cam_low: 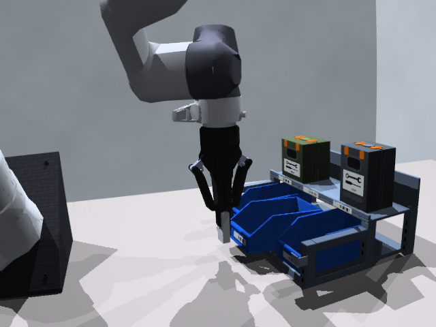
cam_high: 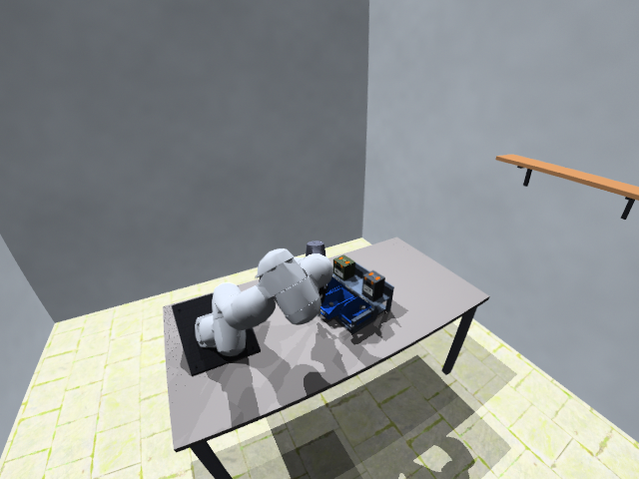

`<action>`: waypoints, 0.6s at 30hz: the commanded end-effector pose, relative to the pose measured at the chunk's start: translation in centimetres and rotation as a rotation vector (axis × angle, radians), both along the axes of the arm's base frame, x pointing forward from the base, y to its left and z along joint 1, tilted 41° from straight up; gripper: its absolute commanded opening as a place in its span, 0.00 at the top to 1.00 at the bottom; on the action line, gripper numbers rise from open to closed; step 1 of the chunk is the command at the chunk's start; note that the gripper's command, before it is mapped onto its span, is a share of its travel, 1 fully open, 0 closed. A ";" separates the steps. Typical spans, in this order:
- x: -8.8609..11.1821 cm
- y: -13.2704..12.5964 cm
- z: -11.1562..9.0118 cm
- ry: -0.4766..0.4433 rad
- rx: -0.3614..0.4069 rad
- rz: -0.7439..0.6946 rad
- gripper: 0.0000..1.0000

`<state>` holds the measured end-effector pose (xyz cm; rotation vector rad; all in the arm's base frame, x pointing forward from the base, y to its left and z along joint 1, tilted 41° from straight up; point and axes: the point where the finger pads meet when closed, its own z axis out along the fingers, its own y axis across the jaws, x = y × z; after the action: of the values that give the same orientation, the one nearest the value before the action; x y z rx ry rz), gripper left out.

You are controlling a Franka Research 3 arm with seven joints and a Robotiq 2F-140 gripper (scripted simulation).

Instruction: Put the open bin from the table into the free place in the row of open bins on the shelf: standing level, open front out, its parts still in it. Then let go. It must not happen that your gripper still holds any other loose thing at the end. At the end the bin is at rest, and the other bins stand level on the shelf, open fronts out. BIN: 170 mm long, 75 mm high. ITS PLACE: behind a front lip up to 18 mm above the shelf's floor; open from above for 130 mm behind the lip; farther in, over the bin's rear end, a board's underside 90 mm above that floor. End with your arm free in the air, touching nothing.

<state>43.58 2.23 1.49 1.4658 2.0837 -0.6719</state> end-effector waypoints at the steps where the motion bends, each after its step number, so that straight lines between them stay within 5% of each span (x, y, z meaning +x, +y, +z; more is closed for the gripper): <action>1: 0.3 -0.1 -0.5 -0.020 0.009 -0.009 1.00; 18: 0.4 -0.9 -1.4 -0.020 0.009 -0.009 1.00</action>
<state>43.86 1.30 0.23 1.4706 2.0776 -0.6606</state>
